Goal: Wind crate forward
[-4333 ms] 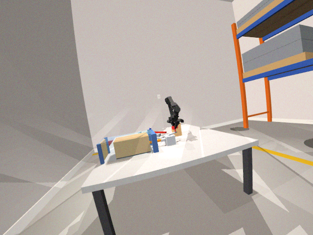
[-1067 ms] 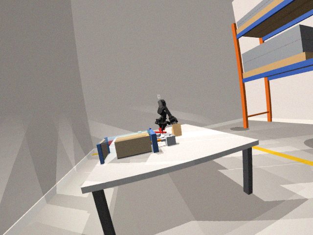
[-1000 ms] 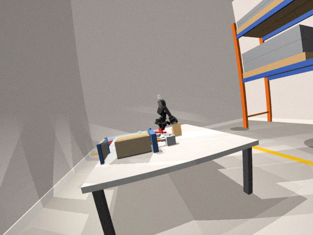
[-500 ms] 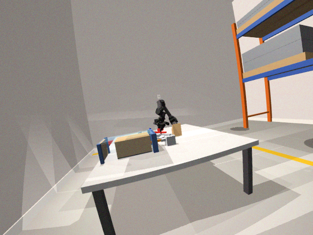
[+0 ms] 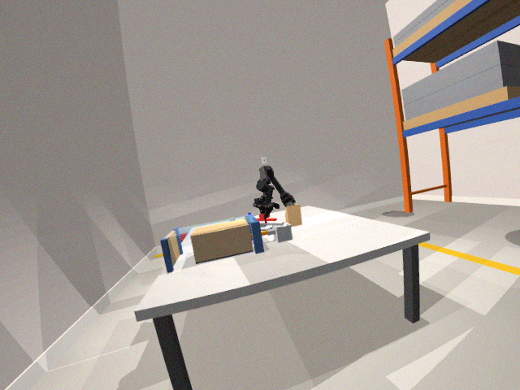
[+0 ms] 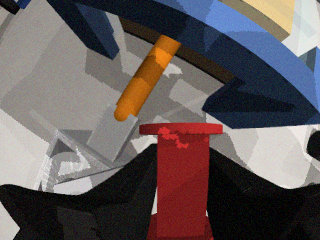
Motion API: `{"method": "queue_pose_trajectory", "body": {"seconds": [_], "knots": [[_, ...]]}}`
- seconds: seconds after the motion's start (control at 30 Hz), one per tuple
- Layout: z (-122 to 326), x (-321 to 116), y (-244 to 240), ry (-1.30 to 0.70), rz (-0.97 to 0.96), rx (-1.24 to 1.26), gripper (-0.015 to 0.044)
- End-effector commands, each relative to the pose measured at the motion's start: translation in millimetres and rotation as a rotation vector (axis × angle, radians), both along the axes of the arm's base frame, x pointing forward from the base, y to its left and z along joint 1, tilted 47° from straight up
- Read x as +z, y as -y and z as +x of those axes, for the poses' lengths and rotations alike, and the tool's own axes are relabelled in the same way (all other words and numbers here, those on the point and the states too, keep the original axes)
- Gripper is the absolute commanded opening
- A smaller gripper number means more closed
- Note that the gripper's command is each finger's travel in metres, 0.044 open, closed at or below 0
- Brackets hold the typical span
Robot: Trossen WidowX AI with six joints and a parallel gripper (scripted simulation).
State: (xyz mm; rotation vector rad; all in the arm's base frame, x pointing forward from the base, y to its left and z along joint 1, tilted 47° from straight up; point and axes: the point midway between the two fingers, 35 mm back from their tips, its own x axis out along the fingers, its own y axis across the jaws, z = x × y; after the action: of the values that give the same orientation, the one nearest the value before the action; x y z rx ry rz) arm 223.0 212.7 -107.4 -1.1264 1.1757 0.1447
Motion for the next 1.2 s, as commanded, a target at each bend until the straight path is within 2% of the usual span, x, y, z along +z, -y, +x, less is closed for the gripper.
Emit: {"method": "queue_pose_trajectory", "body": {"seconds": [0.0, 1.17], "knots": [[7, -9, -9, 0.003, 0.022, -0.008, 0.0000], [13, -43, -46, 0.004, 0.026, -0.008, 0.0000]]}}
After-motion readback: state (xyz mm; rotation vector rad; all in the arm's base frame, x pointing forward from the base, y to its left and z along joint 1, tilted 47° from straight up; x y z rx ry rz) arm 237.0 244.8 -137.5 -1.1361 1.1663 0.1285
